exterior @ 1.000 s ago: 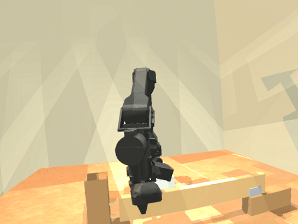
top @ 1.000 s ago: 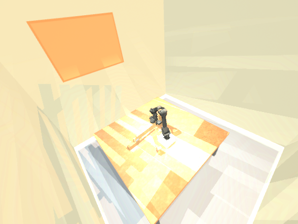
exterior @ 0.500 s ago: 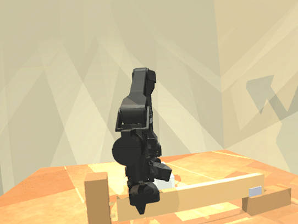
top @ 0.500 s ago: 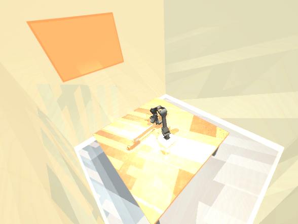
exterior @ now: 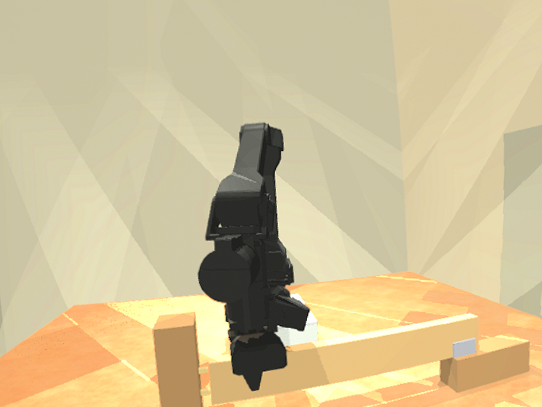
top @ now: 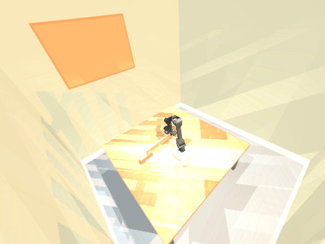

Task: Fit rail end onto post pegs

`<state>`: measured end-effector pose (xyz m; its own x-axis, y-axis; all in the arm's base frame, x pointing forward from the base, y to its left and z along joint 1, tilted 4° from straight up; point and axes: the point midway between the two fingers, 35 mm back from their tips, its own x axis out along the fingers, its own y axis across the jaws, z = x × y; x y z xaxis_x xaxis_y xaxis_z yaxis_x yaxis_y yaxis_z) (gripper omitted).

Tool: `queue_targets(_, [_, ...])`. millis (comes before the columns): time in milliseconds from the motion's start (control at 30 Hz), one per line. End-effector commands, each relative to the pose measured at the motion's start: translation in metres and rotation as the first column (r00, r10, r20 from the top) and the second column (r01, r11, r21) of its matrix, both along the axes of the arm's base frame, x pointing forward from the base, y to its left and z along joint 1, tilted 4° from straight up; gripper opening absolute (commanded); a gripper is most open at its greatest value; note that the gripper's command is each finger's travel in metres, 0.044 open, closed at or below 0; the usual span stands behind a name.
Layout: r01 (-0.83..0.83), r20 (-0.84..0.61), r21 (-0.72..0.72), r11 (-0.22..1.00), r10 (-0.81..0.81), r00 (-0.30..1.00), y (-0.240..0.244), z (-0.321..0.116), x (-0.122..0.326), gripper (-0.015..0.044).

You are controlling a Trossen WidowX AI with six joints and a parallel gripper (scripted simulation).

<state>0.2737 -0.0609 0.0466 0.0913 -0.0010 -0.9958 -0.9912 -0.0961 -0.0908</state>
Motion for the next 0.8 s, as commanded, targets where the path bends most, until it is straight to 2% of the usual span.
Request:
queue_targets(0, [-0.003,0.002,-0.005,1.000,0.003,1.000,-0.0025,0.0006,0.0010,0.0000])
queue_targets(767, [-0.003,0.002,-0.005,1.000,0.003,1.000,-0.0095,0.0019,0.0016,0.0000])
